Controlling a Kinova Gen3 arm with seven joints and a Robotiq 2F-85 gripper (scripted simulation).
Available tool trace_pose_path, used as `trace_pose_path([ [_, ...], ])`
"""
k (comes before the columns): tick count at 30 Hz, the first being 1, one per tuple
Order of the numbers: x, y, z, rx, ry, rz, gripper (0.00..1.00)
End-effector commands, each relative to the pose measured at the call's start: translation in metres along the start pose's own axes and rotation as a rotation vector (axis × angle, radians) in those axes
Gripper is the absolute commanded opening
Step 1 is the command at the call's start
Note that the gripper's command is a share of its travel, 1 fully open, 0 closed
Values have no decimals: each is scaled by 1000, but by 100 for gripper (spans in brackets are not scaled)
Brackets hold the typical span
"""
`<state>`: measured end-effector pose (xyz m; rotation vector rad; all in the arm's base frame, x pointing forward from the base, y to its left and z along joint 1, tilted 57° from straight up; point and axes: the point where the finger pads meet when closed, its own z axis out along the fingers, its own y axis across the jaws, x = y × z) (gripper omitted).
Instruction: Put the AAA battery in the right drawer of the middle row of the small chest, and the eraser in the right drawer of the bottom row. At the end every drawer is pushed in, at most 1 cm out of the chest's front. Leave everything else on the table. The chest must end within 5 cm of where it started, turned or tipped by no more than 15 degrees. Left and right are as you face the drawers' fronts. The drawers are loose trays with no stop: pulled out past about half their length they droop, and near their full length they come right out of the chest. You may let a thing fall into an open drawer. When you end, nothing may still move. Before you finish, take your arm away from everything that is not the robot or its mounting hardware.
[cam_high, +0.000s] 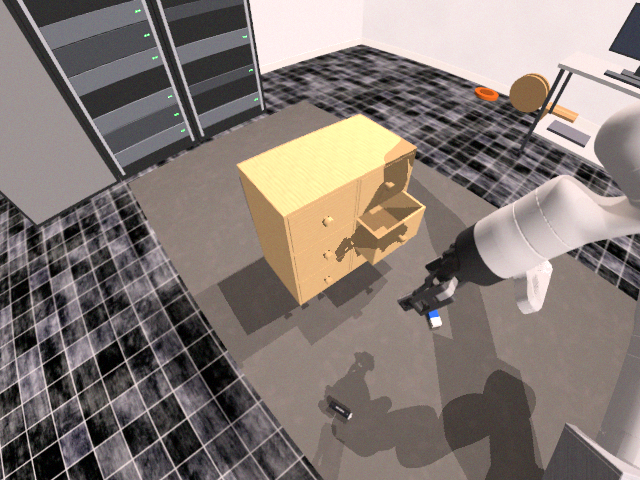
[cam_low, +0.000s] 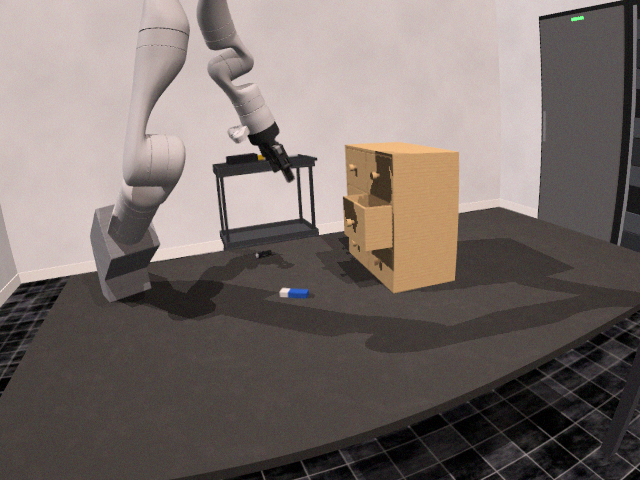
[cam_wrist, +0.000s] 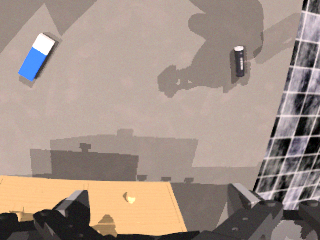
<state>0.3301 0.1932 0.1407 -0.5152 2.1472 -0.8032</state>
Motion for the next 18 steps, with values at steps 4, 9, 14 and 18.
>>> trace_pose_path([
  [4, -9, -34, -15, 68, 227, 76, 100],
  [9, -8, -51, -24, 105, 286, 98, 100],
  [14, -8, -75, -40, 164, 358, 133, 100],
  [18, -8, -88, -48, 197, 393, 154, 100],
])
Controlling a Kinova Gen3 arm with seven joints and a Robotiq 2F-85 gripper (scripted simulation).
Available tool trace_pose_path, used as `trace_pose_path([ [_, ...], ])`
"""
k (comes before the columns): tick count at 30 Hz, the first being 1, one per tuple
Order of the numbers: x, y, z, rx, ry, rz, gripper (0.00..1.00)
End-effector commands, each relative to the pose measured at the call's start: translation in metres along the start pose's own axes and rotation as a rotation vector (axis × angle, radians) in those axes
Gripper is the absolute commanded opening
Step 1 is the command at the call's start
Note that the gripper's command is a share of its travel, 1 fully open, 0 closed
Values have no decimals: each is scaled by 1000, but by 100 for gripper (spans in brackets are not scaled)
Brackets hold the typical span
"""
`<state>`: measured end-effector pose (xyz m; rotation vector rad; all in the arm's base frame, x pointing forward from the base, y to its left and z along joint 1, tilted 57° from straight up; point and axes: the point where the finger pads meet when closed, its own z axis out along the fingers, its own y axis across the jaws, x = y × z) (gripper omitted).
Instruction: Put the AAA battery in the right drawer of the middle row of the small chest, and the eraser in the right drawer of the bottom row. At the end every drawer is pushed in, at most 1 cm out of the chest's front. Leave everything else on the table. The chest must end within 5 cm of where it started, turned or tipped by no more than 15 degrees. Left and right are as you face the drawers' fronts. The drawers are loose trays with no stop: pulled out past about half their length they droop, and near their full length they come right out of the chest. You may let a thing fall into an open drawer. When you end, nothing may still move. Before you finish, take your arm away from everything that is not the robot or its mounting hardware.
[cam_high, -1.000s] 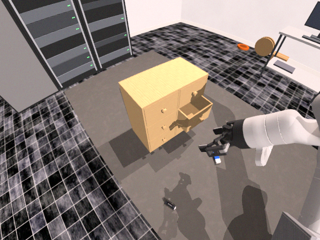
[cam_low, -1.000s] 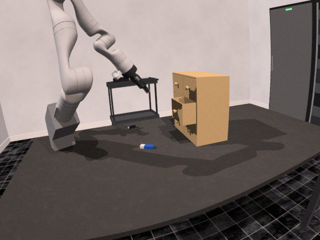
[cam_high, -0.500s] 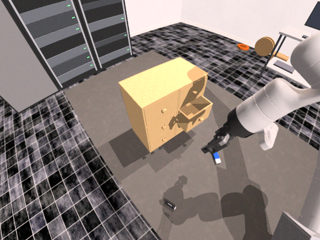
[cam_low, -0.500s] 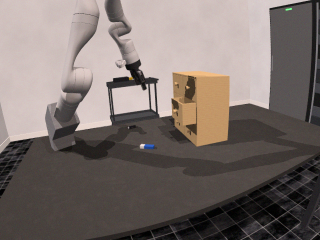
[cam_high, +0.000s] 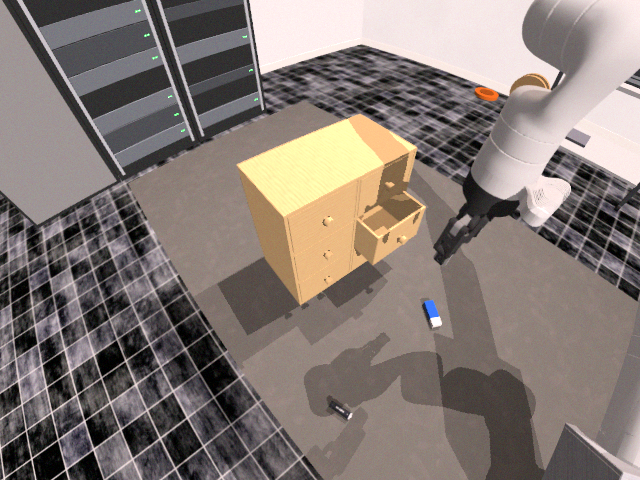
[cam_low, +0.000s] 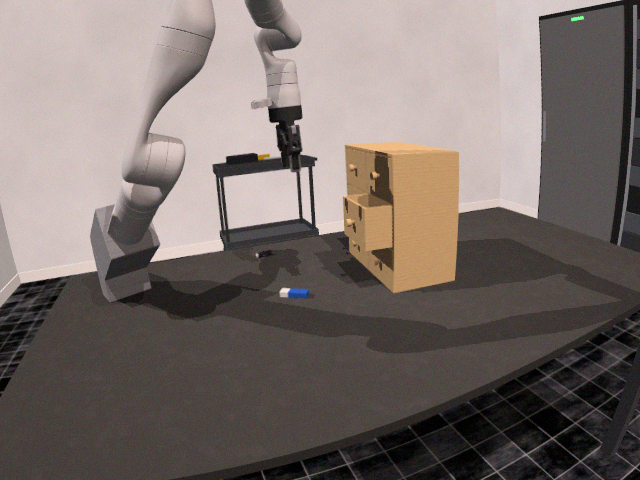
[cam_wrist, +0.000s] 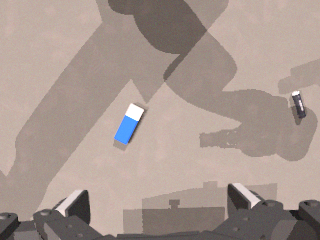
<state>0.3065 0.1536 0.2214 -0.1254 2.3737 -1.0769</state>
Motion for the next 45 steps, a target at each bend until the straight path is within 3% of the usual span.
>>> trace_pose_path([
  [1, -3, -9, -5, 11, 31, 20, 100],
  [34, -2, -16, -8, 25, 46, 31, 100],
  [38, 30, -23, -28, 28, 51, 34, 100],
  [40, 30, -23, -28, 28, 51, 34, 100],
  [45, 86, -37, -60, 24, 51, 38, 100],
])
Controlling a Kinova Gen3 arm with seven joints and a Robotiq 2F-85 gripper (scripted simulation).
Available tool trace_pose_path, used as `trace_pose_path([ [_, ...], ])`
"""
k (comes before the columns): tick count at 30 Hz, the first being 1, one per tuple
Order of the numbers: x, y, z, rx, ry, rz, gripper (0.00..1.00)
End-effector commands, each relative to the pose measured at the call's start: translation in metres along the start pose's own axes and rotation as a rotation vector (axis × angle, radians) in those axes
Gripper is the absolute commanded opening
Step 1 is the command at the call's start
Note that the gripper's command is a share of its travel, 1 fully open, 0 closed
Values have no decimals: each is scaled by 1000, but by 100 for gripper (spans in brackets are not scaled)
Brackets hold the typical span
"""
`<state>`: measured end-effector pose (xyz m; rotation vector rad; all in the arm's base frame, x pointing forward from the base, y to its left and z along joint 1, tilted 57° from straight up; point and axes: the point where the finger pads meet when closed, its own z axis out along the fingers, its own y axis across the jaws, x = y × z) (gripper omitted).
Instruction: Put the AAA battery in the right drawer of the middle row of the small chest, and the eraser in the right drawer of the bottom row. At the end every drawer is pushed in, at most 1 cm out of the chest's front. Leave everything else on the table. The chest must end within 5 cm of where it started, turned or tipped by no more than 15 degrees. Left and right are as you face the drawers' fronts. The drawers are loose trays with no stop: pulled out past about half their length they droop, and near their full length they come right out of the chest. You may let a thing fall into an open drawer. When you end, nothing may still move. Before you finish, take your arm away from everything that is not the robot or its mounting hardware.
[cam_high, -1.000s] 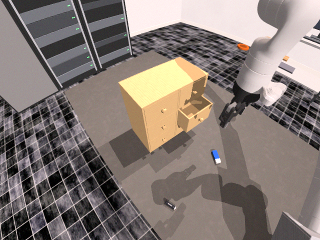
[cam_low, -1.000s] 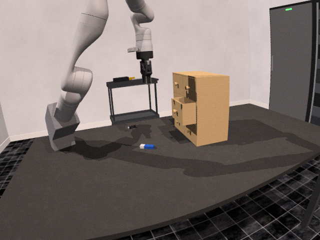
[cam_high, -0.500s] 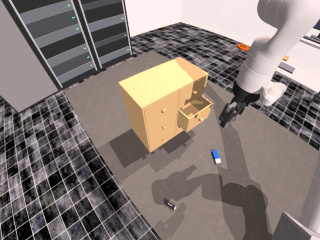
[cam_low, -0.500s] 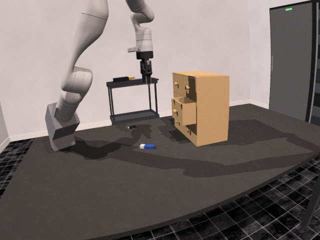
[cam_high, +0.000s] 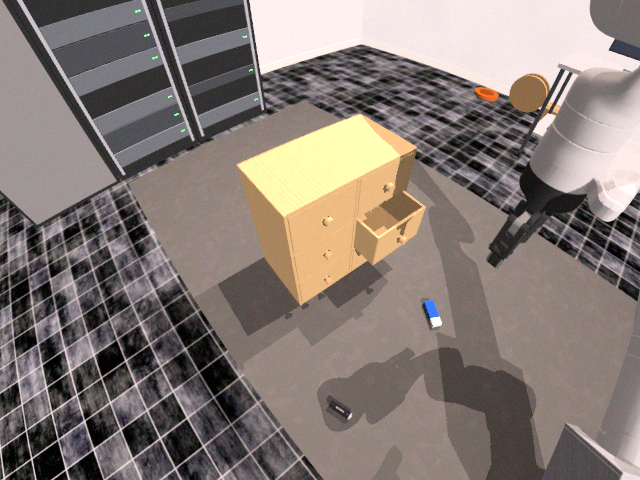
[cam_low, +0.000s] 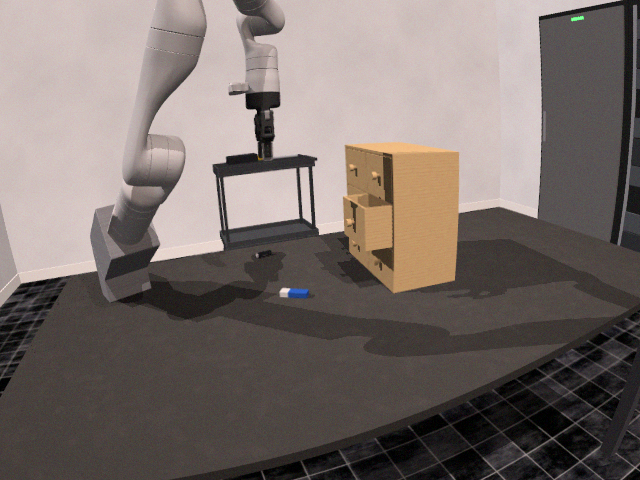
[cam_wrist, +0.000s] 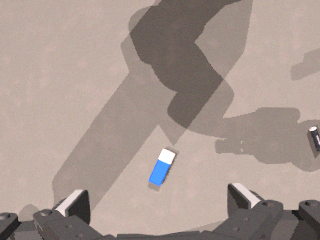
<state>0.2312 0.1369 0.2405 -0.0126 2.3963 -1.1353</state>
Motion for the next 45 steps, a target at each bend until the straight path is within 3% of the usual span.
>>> trace_pose_path([
  [1, 29, -5, -23, -27, -19, -10, 100],
  [16, 28, -5, -21, -28, -30, -10, 100],
  [29, 21, -5, -12, -29, -83, -10, 100],
  [45, 1, -3, 11, -32, -231, -8, 100],
])
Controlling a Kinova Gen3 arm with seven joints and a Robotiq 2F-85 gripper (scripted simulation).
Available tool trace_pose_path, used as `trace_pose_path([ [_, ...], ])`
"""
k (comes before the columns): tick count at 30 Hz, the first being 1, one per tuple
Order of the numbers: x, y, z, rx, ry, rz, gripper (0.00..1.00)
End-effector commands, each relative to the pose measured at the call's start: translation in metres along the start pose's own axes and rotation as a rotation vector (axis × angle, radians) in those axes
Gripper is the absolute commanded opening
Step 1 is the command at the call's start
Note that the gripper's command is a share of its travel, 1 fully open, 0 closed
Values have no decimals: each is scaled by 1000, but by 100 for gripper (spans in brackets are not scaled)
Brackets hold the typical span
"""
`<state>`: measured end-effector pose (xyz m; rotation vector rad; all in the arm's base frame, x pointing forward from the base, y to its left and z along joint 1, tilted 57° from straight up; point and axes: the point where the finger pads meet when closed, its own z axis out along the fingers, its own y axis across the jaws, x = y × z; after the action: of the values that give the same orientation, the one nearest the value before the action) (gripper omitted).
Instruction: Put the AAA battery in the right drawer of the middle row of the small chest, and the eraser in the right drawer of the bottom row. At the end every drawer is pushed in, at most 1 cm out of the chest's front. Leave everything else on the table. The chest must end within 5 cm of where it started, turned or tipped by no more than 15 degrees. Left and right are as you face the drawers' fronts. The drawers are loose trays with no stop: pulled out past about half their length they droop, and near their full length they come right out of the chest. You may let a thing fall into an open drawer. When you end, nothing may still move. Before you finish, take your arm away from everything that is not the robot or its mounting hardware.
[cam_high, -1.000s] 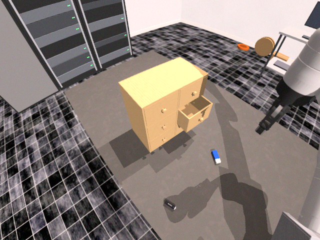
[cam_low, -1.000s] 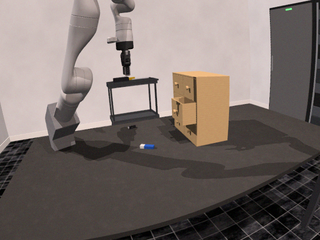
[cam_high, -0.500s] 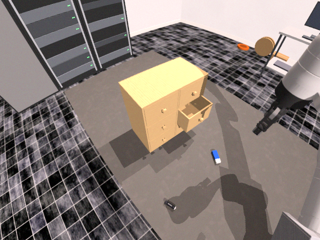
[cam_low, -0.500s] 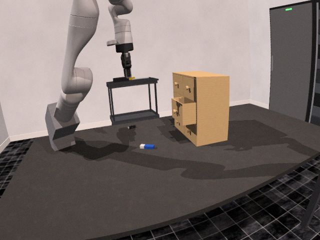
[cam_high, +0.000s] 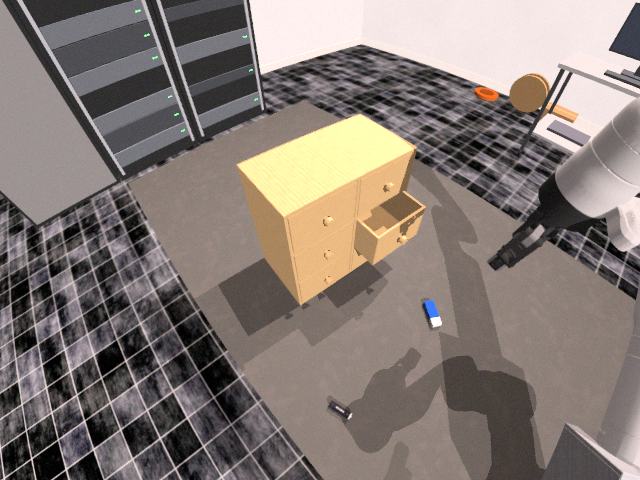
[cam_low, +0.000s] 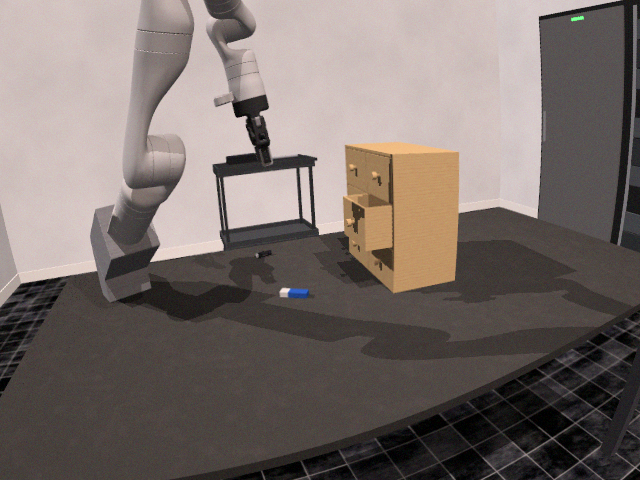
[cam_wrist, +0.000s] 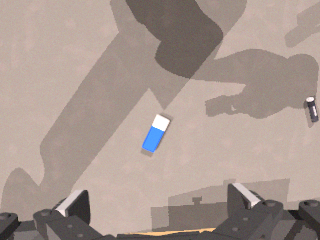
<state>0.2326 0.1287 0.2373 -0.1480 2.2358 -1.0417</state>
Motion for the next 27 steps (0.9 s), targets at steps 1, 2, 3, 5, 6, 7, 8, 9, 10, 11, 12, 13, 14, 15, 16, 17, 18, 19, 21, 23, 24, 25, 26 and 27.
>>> trace_pose_path([
  [1, -1, 0, 3, 5, -25, 2, 100],
  [2, -2, 0, 5, 5, -37, 2, 100],
  [3, -3, -1, 8, 5, -49, 2, 100],
  [5, -5, 0, 12, 4, -73, 1, 100],
  [6, -7, 0, 14, 4, -86, 1, 100],
  [7, -8, 0, 17, 4, -98, 1, 100],
  [8, -9, 0, 19, 4, -110, 1, 100],
  [9, -10, 0, 21, 4, -123, 1, 100],
  [10, -12, 0, 23, 4, -135, 1, 100],
  [11, -13, 0, 26, 3, -148, 1, 100],
  [12, -14, 0, 28, 3, -160, 0, 100],
  [13, -15, 0, 30, 3, -172, 0, 100],
  [14, -17, 0, 32, 3, -184, 0, 100],
  [15, -18, 0, 35, 3, -196, 0, 100],
  [16, -19, 0, 37, 2, -207, 0, 100],
  [17, -19, 0, 37, 2, -207, 0, 100],
  [18, -19, 0, 37, 2, -207, 0, 100],
  [19, -20, 0, 39, 2, -219, 0, 100],
  [21, -22, 0, 43, 2, -241, 0, 100],
  [23, -25, 1, 47, 1, -263, -1, 100],
  [24, -26, 1, 49, 1, -273, -1, 100],
  [25, -27, 0, 51, 2, -283, 0, 100],
  [26, -28, 1, 52, 1, -293, -1, 100],
  [27, -29, 1, 54, 0, -302, -1, 100],
])
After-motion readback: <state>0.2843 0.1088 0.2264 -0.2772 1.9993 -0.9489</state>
